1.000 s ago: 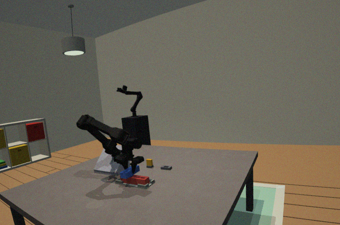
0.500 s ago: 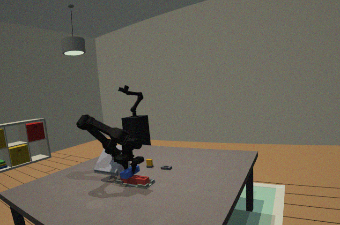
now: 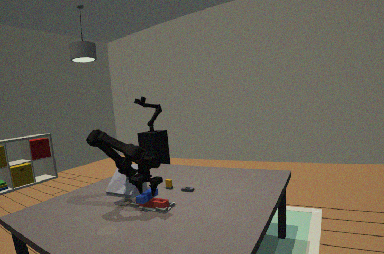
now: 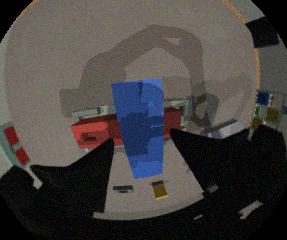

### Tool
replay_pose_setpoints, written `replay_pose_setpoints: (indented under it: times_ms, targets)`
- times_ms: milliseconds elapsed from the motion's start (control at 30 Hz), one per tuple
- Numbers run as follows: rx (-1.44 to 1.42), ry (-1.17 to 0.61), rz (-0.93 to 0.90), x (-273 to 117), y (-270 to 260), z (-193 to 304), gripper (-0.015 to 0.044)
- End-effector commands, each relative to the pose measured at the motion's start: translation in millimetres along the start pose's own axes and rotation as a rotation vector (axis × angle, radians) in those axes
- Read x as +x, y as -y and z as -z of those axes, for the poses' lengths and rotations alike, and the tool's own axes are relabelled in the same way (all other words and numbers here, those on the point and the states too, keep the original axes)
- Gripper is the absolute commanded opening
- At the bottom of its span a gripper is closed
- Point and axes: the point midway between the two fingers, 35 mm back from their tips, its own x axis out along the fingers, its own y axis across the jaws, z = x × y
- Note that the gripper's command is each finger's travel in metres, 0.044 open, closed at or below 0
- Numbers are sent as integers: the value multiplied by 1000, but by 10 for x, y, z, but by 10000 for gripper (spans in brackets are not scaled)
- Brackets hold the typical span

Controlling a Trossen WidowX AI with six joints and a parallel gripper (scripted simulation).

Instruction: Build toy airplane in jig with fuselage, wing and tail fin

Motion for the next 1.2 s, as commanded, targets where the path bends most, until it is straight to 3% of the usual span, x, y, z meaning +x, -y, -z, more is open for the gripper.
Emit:
replay_pose_setpoints:
  times_ms: [0,233,467,700,1167]
  targets:
    - [-1,0,1,-1,2,0,440]
    - [-1,-1,1,-23,-2,2,440]
    - [-3,-8,8,-831,-13,3,440]
    - [-20,-8,8,-853,-31,28,440]
    - [-1331,-12,2,-810,-39,27,440]
